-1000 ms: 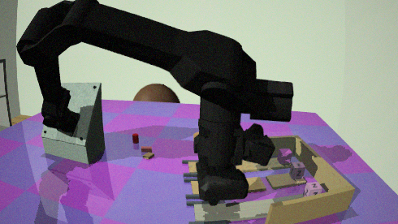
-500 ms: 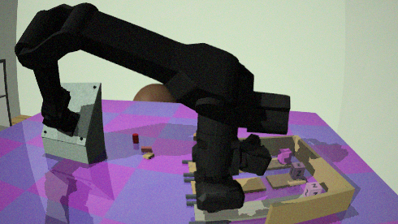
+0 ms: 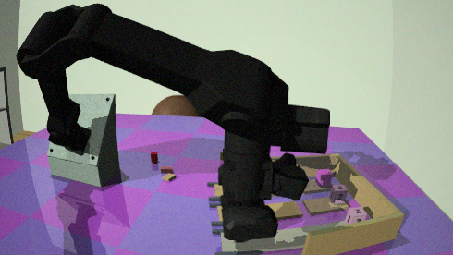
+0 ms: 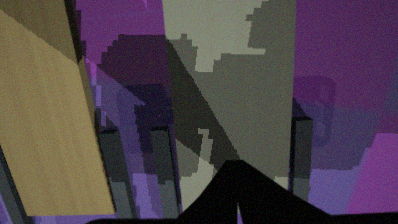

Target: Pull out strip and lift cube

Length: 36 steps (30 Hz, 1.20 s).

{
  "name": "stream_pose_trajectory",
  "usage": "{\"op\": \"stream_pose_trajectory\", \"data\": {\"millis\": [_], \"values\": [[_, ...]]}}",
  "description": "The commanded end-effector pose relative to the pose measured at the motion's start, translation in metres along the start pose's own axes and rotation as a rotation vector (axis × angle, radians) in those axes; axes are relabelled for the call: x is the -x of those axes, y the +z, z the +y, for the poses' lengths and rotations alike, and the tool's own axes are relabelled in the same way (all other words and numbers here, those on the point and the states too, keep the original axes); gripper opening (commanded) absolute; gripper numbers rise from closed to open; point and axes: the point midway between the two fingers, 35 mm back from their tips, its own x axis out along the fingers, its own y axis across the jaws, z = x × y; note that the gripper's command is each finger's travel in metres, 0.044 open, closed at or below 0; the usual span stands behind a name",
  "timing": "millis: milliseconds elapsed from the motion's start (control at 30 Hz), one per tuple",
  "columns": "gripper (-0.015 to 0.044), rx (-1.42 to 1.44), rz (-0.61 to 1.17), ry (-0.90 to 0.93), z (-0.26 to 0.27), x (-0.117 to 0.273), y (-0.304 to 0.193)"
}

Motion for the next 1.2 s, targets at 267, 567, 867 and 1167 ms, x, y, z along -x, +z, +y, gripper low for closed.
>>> {"op": "stream_pose_trajectory", "data": {"millis": [267, 567, 867, 1167], "values": [[0.0000, 0.003, 0.000, 0.001, 0.0003, -0.0013, -0.0002], [0.0000, 0.003, 0.000, 0.001, 0.0003, -0.0022, -0.0002], [0.0000, 0.003, 0.000, 0.001, 0.0003, -0.0031, 0.0002], [0.0000, 0.003, 0.000, 0.001, 0.0000, -0.0034, -0.0079]]}}
